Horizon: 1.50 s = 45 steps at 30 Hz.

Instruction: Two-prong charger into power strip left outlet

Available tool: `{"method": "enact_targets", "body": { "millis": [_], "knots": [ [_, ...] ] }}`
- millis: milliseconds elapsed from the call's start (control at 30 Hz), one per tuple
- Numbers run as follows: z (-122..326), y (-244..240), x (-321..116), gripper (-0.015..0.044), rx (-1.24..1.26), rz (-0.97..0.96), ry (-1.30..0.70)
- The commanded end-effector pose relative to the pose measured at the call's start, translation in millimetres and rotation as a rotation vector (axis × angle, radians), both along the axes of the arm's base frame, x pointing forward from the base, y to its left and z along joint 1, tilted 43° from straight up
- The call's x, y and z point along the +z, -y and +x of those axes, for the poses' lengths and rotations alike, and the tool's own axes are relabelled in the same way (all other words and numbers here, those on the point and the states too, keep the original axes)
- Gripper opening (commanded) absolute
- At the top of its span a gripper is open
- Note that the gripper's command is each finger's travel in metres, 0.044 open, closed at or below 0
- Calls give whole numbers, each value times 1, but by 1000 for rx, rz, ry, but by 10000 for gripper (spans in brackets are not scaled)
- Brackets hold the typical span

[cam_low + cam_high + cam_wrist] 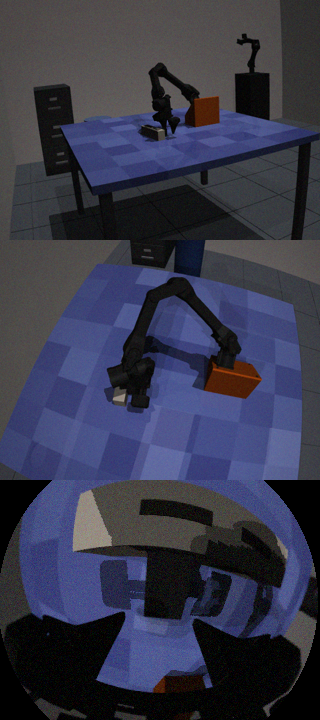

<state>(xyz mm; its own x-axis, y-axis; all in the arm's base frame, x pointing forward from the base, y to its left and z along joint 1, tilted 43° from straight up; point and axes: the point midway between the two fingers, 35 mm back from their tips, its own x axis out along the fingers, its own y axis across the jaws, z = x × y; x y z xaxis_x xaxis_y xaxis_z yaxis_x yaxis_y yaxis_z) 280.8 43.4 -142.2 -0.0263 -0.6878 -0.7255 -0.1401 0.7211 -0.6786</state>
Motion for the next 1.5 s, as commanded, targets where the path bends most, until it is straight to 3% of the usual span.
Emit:
{"method": "enact_targets", "body": {
  "millis": [0, 600, 900, 1467],
  "knots": [
    [-5, 0, 0, 440, -4, 4, 5],
    [-19, 2, 2, 440, 10, 2, 8],
    [-5, -53, 54, 440, 404, 88, 430],
    [-5, -54, 56, 440, 411, 89, 439]
  ]
}}
